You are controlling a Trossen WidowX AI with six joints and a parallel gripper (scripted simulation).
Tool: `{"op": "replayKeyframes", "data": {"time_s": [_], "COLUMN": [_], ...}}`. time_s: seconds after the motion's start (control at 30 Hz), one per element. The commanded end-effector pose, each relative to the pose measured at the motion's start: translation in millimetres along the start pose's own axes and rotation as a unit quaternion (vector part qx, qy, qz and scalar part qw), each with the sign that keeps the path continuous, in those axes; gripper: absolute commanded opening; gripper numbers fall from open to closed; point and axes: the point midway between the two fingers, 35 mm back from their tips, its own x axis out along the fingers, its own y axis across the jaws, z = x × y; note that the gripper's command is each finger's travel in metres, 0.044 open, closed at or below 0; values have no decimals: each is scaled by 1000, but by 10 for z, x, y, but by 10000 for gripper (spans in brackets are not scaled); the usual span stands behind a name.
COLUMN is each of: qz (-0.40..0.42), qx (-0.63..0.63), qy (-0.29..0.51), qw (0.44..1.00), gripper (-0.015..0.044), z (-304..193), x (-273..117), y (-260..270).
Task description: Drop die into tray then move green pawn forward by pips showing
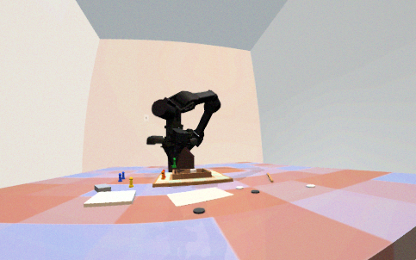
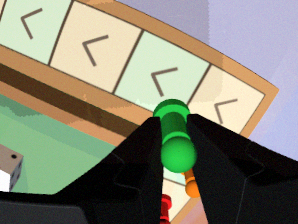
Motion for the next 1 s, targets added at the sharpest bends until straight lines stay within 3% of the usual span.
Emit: {"op": "replayKeyframes", "data": {"time_s": [0.0,0.23,0.83,0.97], "qz": [0,0,1,-4], "qx": [4,4,4,-3], "qy": [-5,-6,-6,-6], "qw": [1000,1000,1000,1000], "gripper": [0,0,0,105], "z": [5,8,10,37], "x": [40,349,528,472], "y": [20,24,26,15]}}
